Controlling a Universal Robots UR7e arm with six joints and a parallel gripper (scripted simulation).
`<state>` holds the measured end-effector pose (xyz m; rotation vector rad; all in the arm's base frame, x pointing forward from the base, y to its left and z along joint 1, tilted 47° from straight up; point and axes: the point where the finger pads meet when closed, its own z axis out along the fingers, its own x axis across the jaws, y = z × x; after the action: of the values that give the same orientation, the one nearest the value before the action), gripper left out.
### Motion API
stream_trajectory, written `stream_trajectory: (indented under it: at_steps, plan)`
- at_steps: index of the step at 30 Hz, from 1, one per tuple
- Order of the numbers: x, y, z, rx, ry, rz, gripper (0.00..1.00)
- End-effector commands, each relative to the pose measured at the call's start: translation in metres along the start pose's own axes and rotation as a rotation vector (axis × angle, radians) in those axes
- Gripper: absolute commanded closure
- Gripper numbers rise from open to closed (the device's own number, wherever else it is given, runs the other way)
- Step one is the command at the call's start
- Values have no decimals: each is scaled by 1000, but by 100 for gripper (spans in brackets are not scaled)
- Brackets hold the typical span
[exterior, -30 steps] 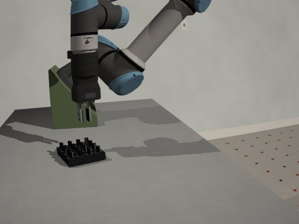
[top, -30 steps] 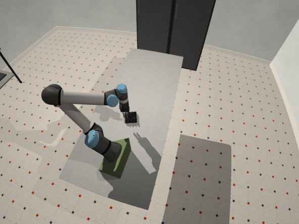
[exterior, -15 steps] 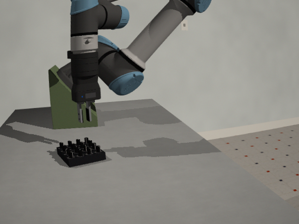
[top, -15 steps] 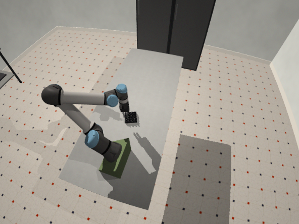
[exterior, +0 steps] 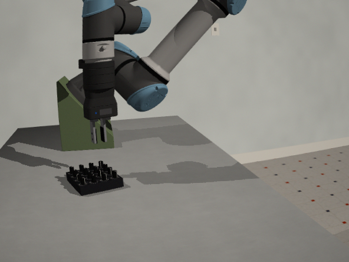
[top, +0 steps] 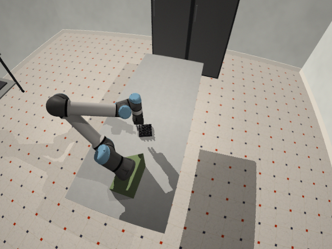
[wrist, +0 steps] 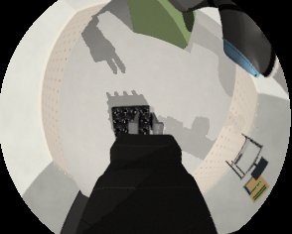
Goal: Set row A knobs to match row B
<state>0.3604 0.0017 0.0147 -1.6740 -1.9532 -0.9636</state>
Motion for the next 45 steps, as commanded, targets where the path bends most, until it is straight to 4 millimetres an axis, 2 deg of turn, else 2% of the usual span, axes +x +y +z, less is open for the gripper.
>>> stream_trajectory:
  at_steps: [1, 19, 45]
  plan:
    - [0, 0, 0, -1, -1, 0, 54]
    - [-1, 0, 9, 3, -2, 0, 54]
    - [-1, 0, 38, 3, -2, 0, 54]
